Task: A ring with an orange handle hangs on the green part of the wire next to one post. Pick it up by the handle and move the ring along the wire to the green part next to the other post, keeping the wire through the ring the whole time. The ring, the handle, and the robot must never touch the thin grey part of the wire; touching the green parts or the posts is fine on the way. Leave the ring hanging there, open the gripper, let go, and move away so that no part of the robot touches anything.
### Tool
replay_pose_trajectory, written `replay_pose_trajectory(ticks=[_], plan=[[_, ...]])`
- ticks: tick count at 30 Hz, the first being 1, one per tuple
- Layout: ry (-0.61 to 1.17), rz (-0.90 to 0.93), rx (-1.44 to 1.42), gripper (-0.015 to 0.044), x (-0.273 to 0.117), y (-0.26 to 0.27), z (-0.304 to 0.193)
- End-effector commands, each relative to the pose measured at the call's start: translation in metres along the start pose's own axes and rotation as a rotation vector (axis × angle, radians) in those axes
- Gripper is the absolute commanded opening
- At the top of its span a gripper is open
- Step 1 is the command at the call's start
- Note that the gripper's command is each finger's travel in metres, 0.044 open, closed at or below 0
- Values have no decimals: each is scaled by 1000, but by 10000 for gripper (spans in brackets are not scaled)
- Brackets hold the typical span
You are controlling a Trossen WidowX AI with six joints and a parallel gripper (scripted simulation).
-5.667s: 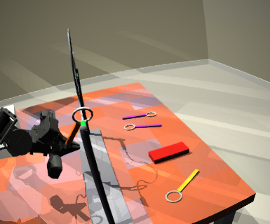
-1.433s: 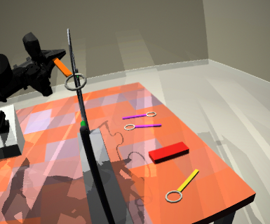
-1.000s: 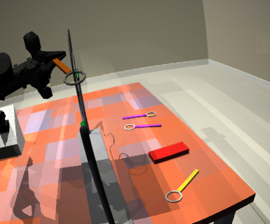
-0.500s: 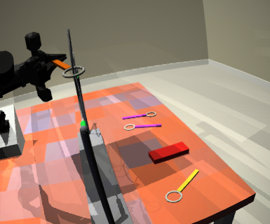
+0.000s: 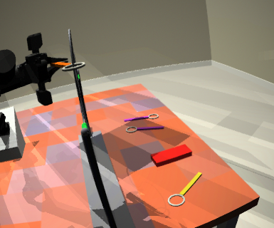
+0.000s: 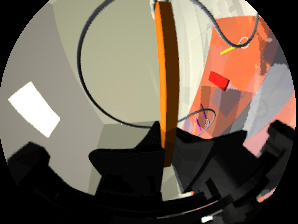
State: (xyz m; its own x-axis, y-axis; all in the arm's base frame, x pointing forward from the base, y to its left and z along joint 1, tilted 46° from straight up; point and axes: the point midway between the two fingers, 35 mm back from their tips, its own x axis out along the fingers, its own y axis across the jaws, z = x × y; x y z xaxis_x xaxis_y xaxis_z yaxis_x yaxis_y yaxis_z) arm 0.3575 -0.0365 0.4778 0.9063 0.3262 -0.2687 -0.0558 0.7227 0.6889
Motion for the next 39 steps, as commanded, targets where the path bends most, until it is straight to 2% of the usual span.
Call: replay_pose_trajectory(ticks=[1,39], plan=[[-2,-23,-57,-150,0,0,0],[-8,-239,-485,-150,-2,-16,5]])
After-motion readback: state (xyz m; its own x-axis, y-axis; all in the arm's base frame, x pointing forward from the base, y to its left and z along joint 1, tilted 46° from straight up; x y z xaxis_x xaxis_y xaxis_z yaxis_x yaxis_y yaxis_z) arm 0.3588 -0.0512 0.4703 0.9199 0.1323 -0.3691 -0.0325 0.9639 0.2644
